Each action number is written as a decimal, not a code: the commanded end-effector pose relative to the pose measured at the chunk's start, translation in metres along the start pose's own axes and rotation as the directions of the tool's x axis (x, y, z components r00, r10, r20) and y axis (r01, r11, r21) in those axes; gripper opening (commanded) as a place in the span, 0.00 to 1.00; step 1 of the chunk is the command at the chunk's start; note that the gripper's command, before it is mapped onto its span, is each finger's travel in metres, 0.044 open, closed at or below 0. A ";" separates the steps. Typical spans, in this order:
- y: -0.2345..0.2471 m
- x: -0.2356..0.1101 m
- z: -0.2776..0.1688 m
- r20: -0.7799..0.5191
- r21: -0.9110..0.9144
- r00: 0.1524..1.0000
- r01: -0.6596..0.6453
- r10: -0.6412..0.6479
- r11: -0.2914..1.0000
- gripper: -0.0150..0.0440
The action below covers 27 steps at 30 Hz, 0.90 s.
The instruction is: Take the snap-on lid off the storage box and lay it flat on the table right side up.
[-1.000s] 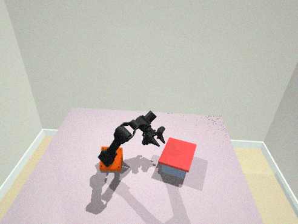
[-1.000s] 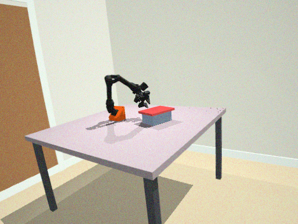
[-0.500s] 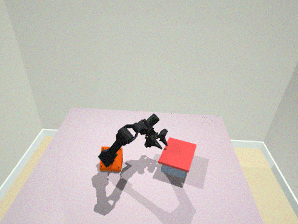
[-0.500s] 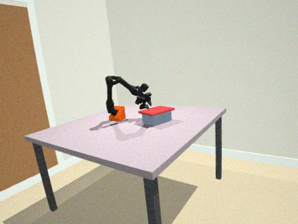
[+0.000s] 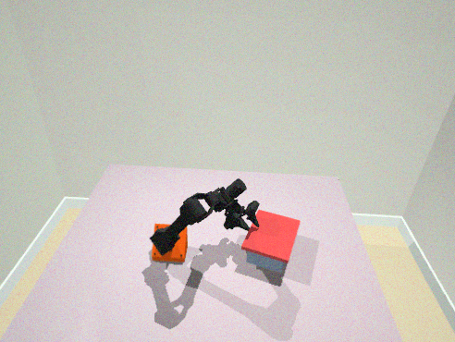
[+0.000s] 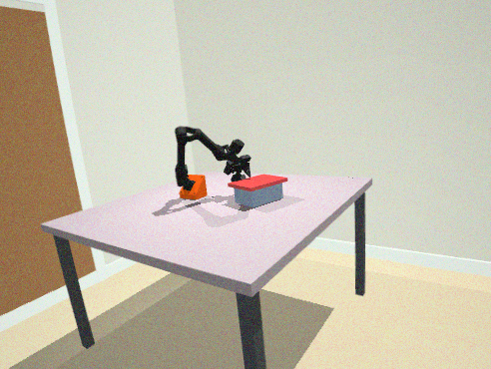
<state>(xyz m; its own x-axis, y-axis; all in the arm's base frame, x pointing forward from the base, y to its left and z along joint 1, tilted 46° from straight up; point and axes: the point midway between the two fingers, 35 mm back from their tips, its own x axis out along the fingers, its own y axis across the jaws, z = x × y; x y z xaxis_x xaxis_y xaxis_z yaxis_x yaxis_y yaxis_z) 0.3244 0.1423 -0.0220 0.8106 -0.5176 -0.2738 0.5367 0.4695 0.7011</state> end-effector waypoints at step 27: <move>-0.002 0.000 0.001 0.000 -0.009 1.000 0.002 -0.002 1.000 0.25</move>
<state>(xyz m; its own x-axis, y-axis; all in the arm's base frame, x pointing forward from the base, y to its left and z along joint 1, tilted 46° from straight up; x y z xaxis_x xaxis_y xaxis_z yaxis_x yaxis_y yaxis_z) 0.3237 0.1398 -0.0234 0.8097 -0.5182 -0.2754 0.5406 0.4760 0.6937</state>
